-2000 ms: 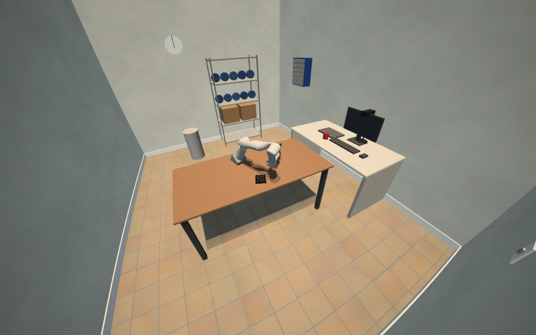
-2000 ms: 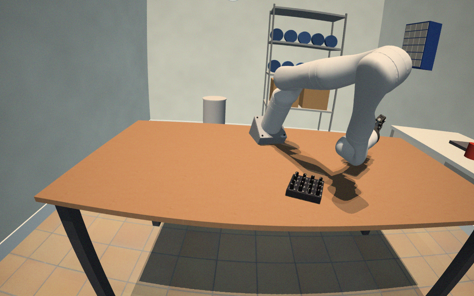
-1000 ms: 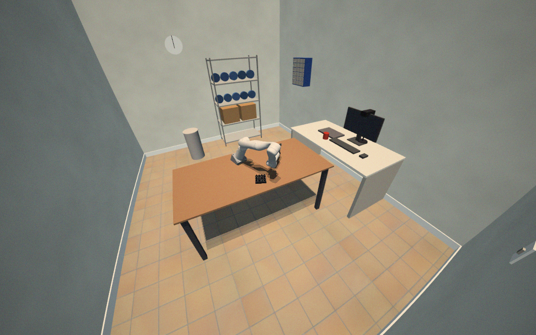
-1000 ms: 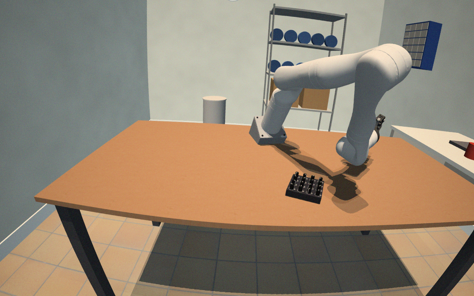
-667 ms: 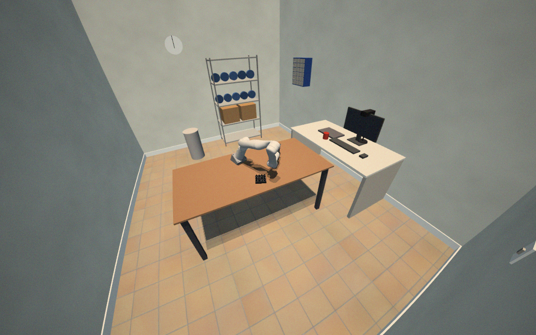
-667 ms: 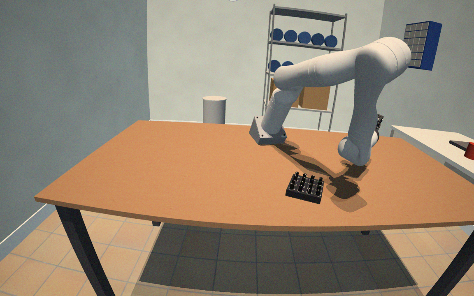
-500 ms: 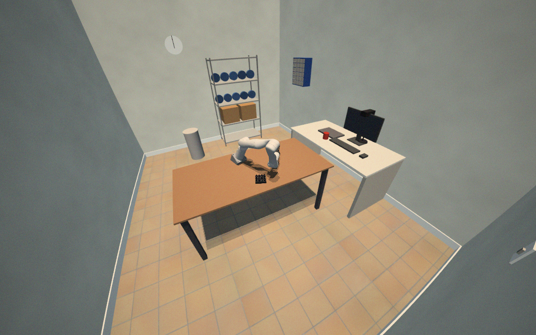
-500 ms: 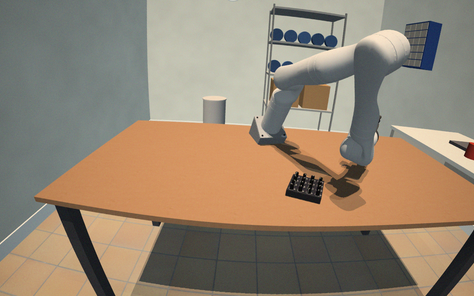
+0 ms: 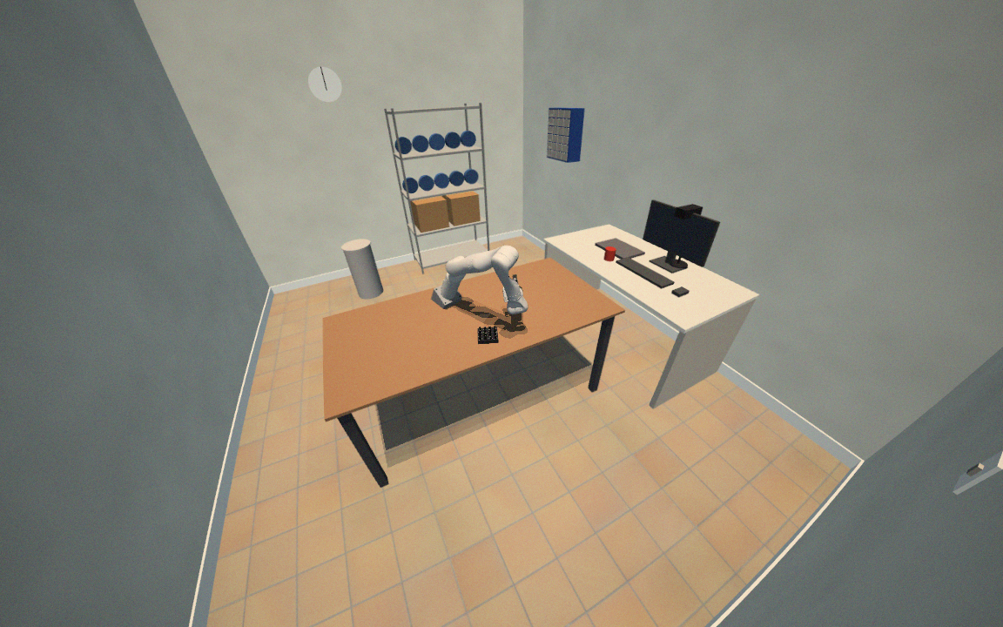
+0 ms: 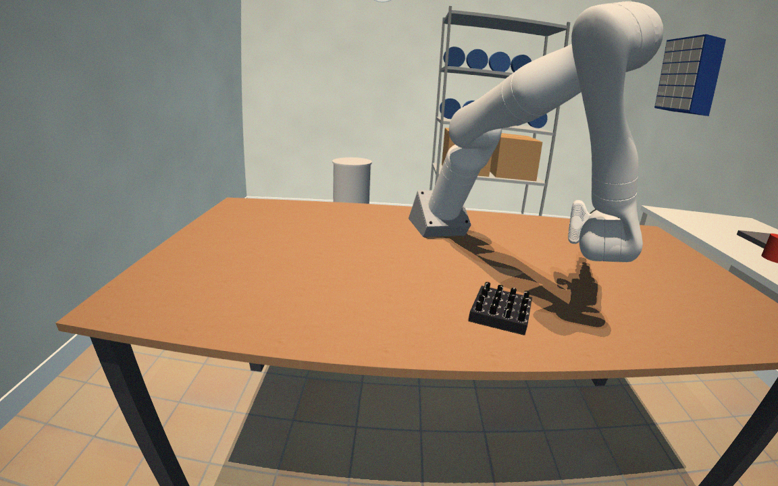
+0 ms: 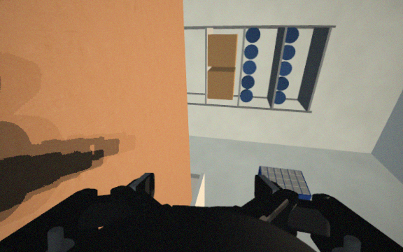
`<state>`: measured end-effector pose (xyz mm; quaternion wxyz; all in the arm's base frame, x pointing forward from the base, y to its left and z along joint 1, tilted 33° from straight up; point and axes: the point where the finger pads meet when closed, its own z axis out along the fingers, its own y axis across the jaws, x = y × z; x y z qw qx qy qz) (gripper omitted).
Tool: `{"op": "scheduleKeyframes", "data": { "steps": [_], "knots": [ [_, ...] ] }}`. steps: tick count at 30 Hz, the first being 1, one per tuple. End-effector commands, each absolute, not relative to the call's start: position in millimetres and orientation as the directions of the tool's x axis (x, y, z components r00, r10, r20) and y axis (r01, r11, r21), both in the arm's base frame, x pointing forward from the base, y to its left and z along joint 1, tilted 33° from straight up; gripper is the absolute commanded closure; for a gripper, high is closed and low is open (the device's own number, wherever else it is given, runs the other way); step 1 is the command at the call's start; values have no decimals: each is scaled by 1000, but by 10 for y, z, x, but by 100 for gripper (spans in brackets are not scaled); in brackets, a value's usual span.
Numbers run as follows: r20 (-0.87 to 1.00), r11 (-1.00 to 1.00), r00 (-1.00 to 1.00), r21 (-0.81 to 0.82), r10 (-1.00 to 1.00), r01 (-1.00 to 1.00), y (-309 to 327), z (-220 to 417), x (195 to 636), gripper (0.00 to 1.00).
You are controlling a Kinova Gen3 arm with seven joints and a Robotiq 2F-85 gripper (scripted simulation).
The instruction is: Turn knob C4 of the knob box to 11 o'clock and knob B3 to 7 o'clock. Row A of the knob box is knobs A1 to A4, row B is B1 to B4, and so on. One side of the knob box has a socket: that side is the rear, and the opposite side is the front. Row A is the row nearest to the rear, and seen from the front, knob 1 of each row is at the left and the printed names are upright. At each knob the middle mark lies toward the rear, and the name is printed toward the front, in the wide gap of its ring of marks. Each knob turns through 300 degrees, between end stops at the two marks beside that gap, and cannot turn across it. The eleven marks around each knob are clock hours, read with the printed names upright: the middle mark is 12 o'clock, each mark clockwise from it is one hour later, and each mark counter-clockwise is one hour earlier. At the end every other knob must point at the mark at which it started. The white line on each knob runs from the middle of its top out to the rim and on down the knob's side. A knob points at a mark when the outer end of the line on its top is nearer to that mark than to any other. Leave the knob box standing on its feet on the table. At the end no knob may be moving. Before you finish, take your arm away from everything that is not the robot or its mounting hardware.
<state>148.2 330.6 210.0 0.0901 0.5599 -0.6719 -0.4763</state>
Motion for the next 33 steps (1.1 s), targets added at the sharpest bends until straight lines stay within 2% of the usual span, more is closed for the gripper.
{"op": "scheduleKeyframes", "data": {
  "steps": [1, 6, 8, 16, 23, 25, 33],
  "knots": [
    [-449, -117, -265, 661, -853, -741, 3207, 2218, 1625, 0],
    [-445, -201, -59, 514, -893, -834, 2851, 2261, 1822, 0],
    [-445, -201, -59, 514, -893, -834, 2851, 2261, 1822, 0],
    [-332, -392, 309, 221, -891, -893, 2193, 2332, 2176, 0],
    [-137, -573, 569, -17, -811, -820, 1621, 2389, 2478, 0],
    [-137, -573, 569, -17, -811, -820, 1621, 2389, 2478, 0],
    [128, -744, 737, -215, -664, -633, 1010, 2428, 2796, 0]
  ]
}}
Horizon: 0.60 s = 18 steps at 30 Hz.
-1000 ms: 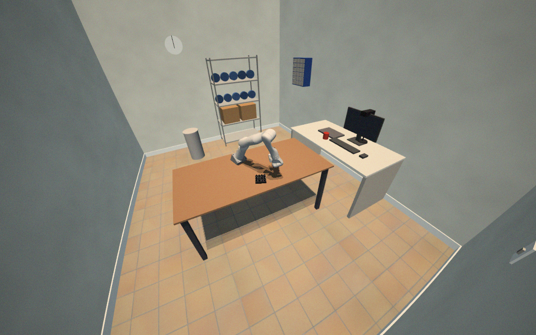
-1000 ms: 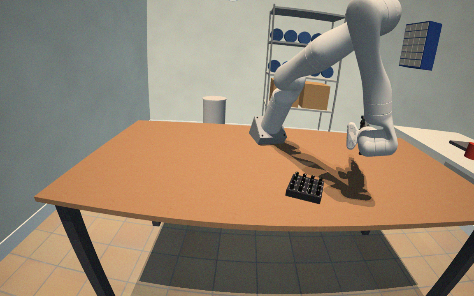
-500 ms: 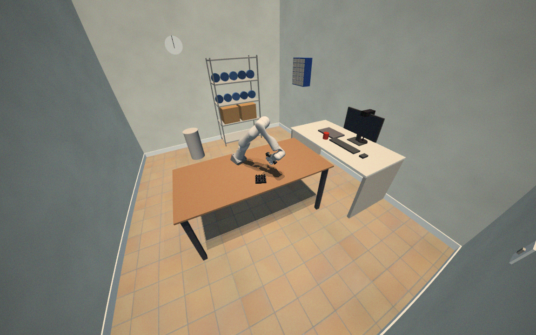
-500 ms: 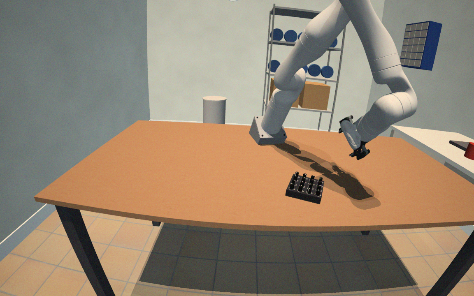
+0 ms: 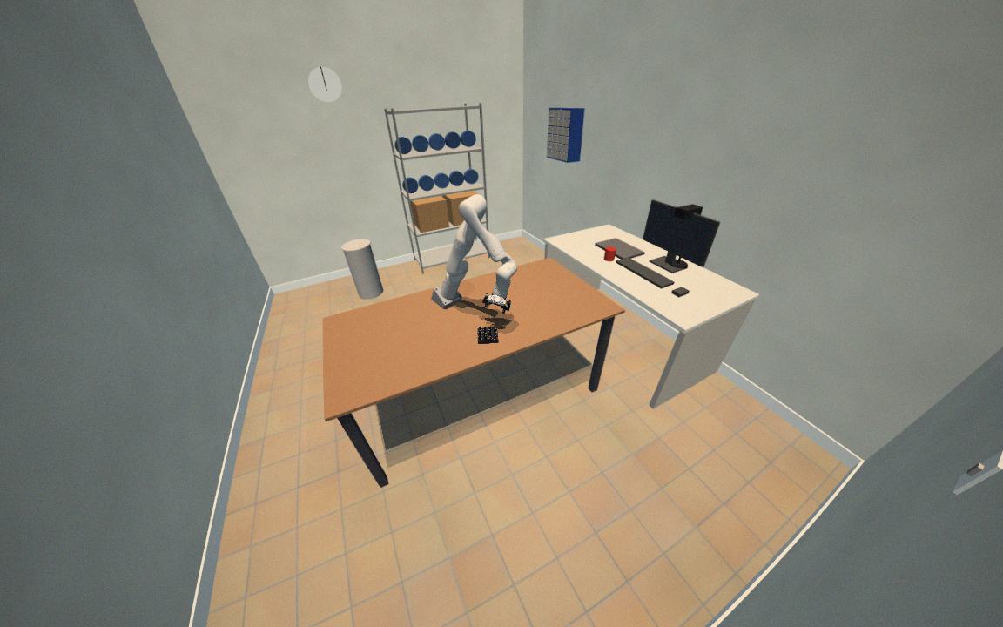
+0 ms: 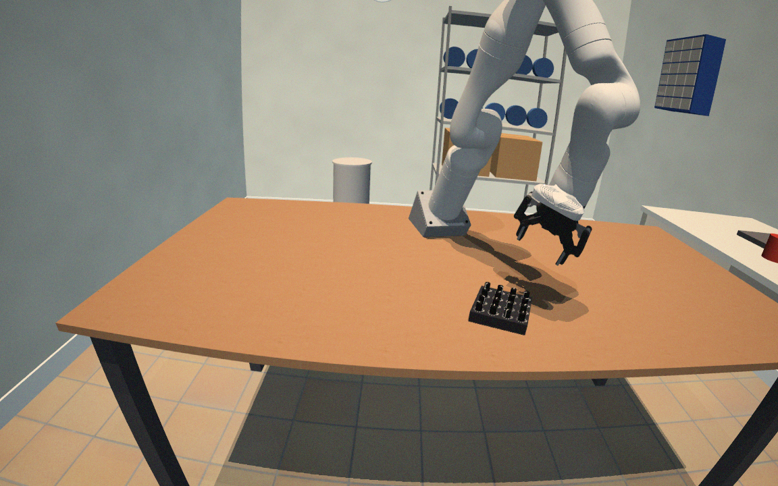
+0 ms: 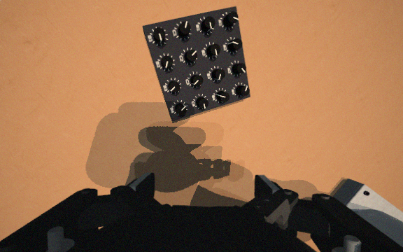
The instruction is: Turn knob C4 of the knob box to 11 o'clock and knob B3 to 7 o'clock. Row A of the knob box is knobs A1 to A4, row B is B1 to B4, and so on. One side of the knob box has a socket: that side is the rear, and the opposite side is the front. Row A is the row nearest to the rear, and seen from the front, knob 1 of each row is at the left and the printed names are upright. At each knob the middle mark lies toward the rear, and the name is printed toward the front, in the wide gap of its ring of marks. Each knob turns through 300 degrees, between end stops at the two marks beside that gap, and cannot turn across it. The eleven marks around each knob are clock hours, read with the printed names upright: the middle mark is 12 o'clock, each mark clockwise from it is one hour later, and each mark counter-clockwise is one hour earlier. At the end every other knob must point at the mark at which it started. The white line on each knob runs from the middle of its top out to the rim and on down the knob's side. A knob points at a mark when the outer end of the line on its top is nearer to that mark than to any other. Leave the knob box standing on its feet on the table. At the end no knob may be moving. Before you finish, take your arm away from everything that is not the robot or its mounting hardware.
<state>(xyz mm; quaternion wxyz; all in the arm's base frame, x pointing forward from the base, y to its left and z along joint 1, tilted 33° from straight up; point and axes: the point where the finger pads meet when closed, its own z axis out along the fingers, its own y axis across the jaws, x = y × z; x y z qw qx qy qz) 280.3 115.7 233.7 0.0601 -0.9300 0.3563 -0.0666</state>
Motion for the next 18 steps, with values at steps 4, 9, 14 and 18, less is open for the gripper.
{"op": "scheduleKeyframes", "data": {
  "steps": [4, 9, 14, 18],
  "knots": [
    [224, -793, 765, -261, -604, -550, 811, 2447, 2901, 0],
    [279, -819, 774, -284, -569, -499, 697, 2456, 2965, 0],
    [348, -848, 779, -306, -522, -432, 558, 2470, 3039, 0],
    [383, -862, 778, -315, -498, -396, 487, 2476, 3080, 0]
  ]
}}
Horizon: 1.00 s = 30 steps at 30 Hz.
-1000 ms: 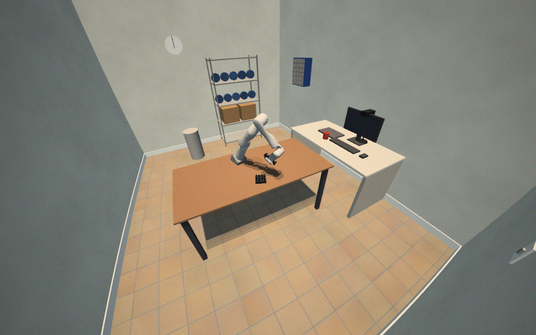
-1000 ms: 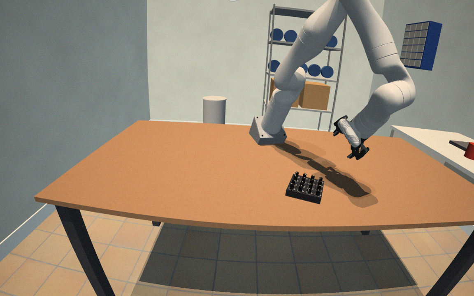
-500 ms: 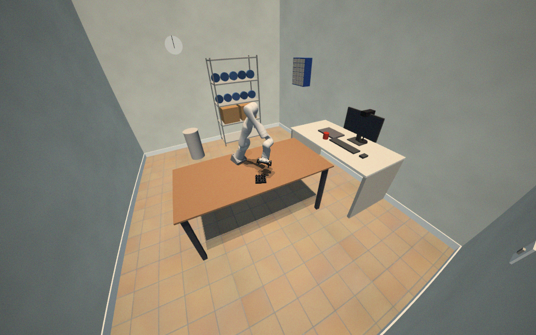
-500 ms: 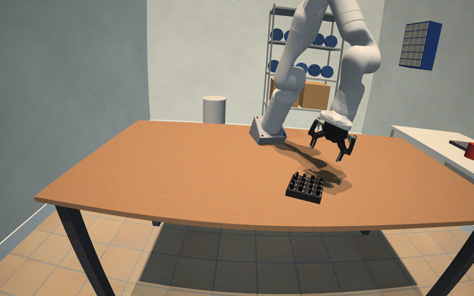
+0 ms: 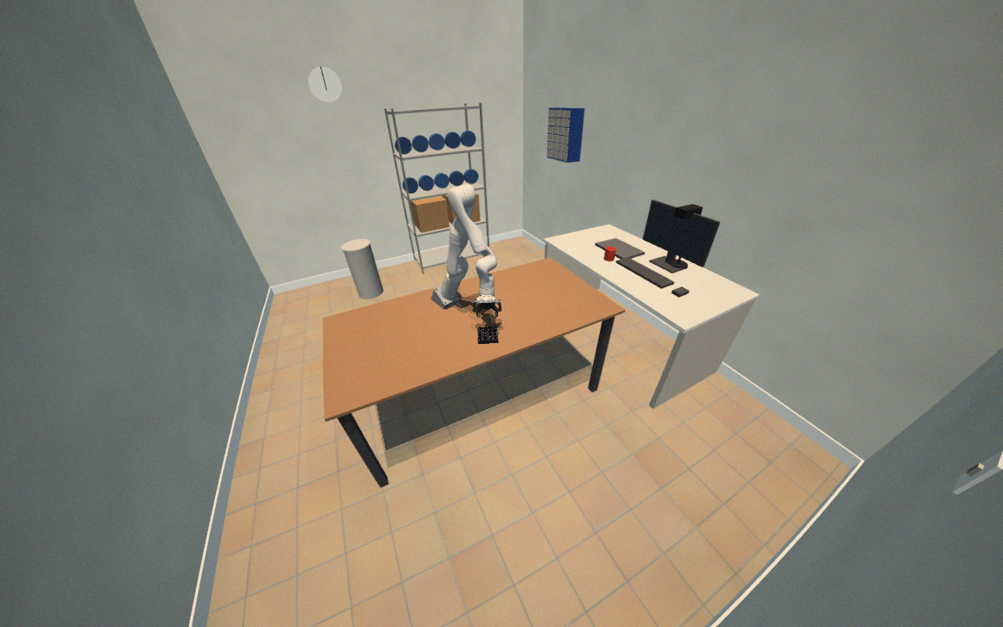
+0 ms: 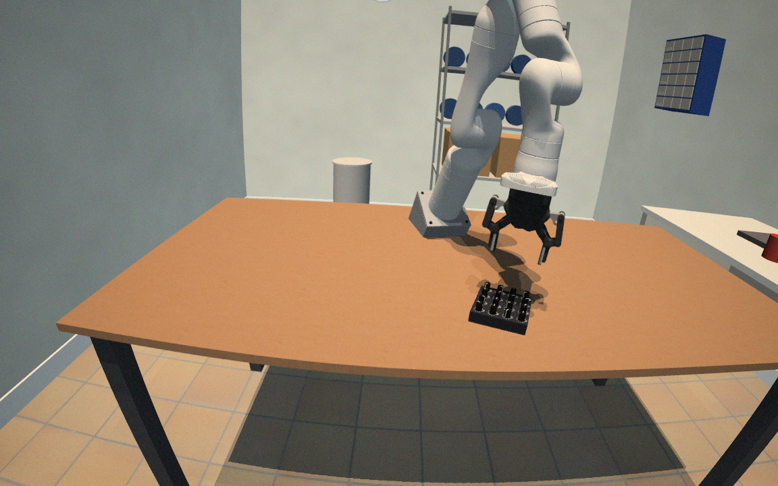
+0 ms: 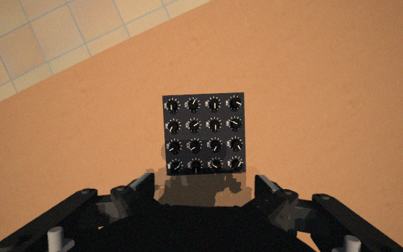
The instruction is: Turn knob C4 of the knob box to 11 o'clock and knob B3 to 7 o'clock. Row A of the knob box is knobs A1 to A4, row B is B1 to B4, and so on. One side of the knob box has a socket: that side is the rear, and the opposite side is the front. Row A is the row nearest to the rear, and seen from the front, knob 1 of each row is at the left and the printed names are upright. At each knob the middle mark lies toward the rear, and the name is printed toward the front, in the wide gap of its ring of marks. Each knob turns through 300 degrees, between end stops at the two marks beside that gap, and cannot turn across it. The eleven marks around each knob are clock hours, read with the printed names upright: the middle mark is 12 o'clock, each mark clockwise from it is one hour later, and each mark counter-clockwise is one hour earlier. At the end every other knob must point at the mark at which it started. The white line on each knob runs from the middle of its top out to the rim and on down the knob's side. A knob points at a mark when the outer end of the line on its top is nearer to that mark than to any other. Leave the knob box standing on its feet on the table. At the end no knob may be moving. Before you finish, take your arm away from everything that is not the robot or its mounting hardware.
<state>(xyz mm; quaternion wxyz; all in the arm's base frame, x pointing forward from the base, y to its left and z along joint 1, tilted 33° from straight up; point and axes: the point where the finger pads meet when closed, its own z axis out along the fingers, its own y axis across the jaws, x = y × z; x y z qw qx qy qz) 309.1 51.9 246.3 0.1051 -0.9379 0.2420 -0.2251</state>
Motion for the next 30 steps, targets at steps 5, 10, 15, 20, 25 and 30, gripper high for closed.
{"op": "scheduleKeyframes", "data": {
  "steps": [5, 10, 15, 20, 25, 30],
  "knots": [
    [412, -873, 776, -321, -478, -367, 427, 2483, 3109, 0],
    [423, -877, 775, -323, -470, -356, 406, 2486, 3119, 0],
    [431, -880, 773, -324, -465, -348, 391, 2488, 3126, 0],
    [432, -880, 773, -324, -464, -347, 388, 2488, 3127, 0],
    [432, -880, 773, -324, -464, -347, 388, 2488, 3127, 0],
    [432, -880, 773, -324, -464, -347, 388, 2488, 3127, 0]
  ]
}}
